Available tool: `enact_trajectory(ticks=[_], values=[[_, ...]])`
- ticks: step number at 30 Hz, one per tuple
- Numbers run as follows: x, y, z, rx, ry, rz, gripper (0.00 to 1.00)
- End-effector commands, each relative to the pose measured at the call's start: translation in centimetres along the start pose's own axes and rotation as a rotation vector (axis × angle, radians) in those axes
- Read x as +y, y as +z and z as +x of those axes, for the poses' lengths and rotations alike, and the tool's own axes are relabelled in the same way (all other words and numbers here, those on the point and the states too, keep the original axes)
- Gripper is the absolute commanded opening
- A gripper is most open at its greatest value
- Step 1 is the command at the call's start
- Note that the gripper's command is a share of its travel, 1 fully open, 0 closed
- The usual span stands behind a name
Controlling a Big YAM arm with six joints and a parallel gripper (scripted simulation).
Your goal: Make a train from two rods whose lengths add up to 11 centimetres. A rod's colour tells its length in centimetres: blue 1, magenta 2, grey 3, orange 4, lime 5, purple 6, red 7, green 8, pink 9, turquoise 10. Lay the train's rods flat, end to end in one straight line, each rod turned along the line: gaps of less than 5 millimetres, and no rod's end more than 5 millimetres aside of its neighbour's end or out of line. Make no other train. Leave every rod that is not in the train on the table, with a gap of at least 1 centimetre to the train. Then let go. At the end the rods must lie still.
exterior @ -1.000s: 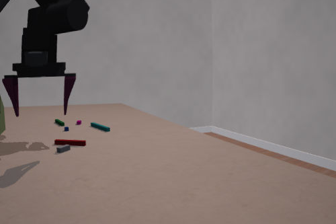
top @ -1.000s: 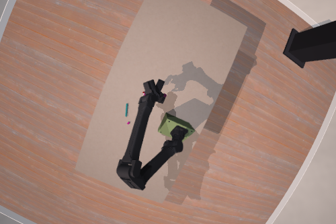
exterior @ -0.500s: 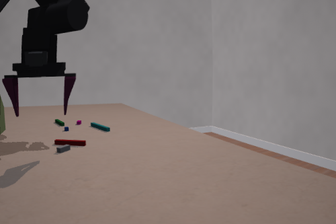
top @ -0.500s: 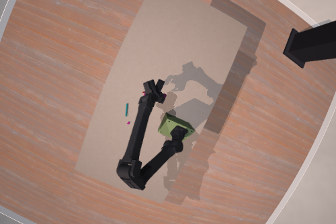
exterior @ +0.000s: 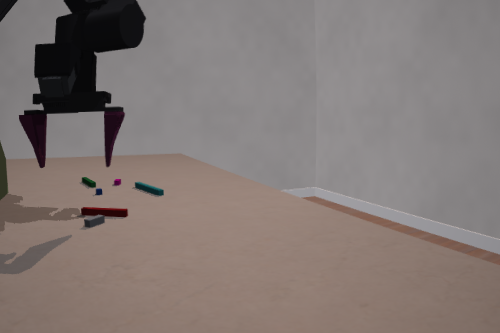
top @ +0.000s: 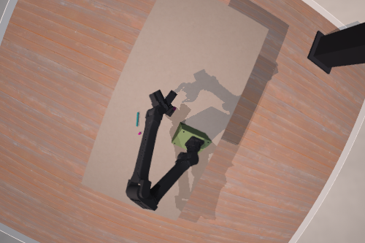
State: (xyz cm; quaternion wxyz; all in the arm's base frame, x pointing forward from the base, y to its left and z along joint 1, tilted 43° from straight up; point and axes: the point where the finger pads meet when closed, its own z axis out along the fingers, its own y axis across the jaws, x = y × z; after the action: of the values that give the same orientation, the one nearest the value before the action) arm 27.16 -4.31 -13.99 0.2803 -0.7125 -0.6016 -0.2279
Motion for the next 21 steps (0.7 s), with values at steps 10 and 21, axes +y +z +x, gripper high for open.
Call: enact_trajectory(ticks=[10, 21], values=[[2.2, -0.7, 3.1, -0.008, 0.298, -0.026, 1.00], [2.7, -0.6, 5.8, 0.001, 0.520, -0.027, 1.00]])
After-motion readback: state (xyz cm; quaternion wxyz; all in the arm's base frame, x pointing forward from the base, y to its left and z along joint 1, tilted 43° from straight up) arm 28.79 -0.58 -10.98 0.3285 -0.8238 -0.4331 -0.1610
